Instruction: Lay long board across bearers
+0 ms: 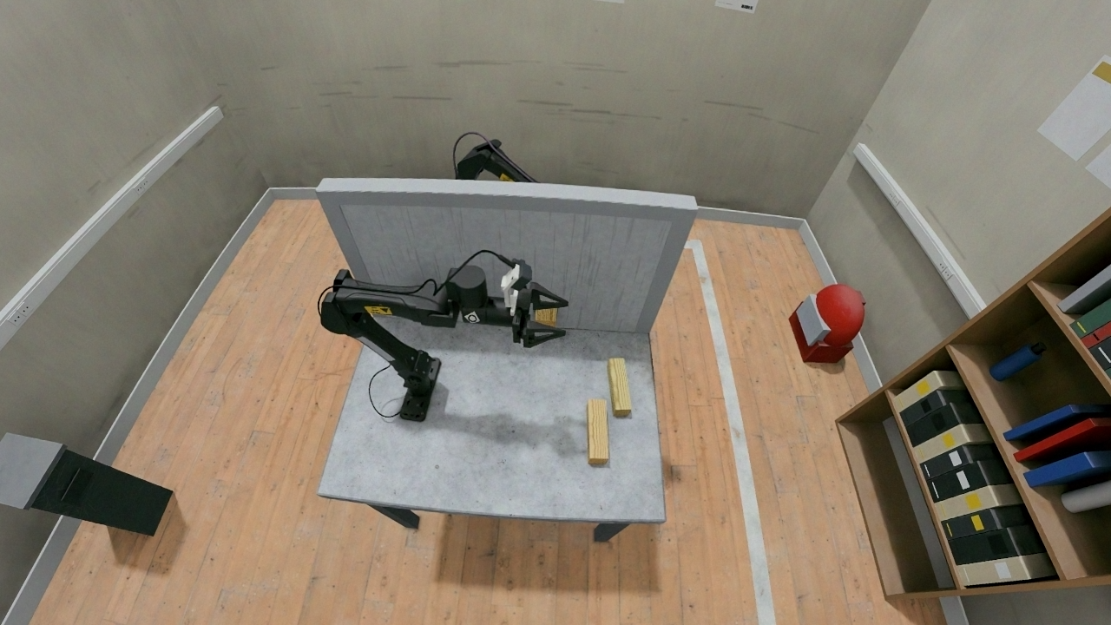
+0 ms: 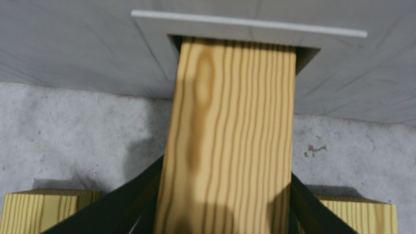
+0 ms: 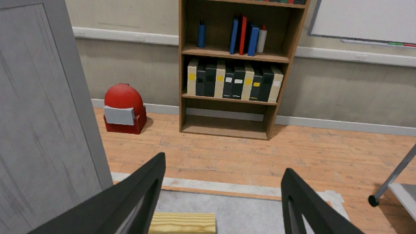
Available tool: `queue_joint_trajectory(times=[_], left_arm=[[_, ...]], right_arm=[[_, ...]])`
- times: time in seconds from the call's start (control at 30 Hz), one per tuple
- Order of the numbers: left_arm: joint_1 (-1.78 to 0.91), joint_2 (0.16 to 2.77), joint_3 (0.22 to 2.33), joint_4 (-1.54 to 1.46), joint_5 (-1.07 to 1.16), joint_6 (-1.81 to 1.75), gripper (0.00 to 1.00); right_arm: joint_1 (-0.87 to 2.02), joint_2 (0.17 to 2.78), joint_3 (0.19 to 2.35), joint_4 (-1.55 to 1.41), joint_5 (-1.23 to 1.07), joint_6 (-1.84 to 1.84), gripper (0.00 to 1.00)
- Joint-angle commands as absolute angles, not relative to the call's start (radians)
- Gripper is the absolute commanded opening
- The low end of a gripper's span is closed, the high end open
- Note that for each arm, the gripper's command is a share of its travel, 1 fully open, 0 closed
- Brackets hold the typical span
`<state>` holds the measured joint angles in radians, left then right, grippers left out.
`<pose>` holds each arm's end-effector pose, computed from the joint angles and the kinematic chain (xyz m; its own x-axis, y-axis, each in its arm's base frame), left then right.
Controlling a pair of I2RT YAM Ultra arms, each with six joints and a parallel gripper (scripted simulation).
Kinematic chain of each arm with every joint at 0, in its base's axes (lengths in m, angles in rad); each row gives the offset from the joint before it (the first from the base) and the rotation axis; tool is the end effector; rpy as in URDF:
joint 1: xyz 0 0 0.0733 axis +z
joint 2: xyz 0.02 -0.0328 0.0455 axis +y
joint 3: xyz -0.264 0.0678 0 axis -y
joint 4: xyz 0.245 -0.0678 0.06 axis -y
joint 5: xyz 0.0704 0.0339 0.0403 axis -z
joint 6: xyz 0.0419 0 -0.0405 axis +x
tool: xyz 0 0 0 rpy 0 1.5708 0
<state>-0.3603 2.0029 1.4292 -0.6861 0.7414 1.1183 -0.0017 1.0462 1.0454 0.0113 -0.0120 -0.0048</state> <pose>0.3645 -0.1664 0.1795 0.0183 0.7019 -0.7120 0.9995 -0.0320 -0.0059 0.2451 0.0012 0.4081 0.0105 -0.0048 -0.9999 -0.0102 0.9999 -0.0049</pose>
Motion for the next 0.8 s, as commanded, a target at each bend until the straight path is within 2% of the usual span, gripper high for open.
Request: queue_joint_trajectory(times=[0.0, 0.77], left_arm=[[-0.327, 1.959, 1.44, -0.719, 0.784, 1.15, 0.0], [-0.25, 1.93, 1.412, -0.795, 0.815, 1.261, 0.0]], right_arm=[[0.002, 1.039, 1.062, 0.017, -0.024, -0.006, 0.75], [0.002, 1.039, 1.062, 0.017, -0.024, -0.006, 0.75]])
